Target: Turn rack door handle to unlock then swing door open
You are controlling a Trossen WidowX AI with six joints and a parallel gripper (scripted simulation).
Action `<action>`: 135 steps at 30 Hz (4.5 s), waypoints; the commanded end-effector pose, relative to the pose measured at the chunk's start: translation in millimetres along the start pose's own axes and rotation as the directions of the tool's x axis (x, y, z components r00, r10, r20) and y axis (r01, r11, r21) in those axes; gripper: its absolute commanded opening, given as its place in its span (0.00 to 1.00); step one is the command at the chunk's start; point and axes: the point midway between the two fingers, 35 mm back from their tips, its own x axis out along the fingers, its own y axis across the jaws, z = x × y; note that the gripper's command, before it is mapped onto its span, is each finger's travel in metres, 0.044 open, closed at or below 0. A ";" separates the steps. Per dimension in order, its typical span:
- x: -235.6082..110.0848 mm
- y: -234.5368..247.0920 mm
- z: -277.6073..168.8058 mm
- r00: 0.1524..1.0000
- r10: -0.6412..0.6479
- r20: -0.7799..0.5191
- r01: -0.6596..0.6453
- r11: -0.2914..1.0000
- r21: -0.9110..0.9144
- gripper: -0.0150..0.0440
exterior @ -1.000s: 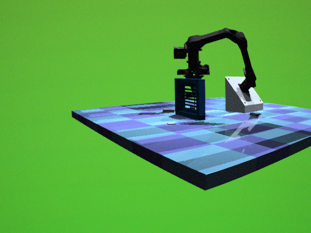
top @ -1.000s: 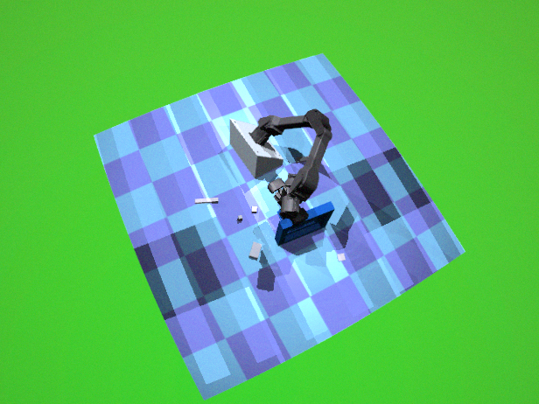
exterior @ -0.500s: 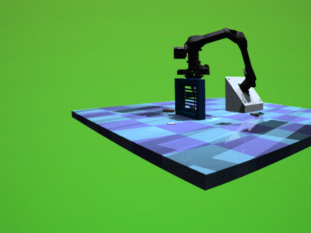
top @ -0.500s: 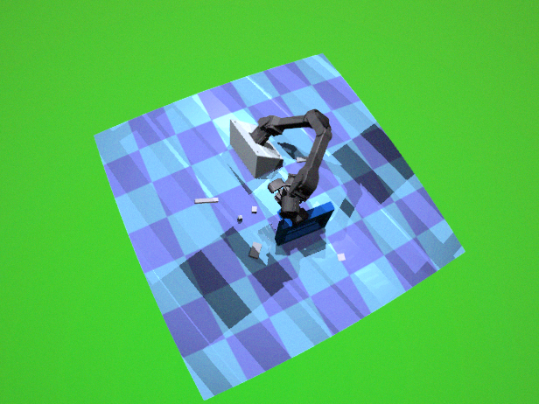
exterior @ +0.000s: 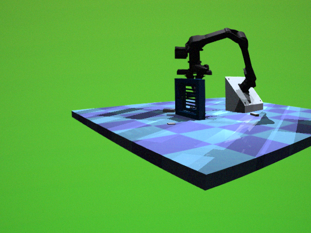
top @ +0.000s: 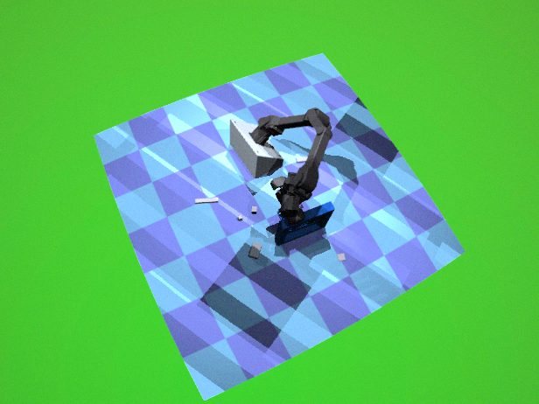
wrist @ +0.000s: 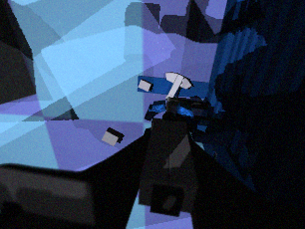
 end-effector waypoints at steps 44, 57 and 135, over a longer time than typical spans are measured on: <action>0.2 77.7 64.4 1.000 0.010 0.008 -0.012 0.606 0.796 0.29; -0.1 89.2 92.1 1.000 0.010 0.009 -0.013 0.429 0.903 0.29; -14.8 86.9 179.9 1.000 0.009 0.011 -0.009 -0.168 0.986 0.75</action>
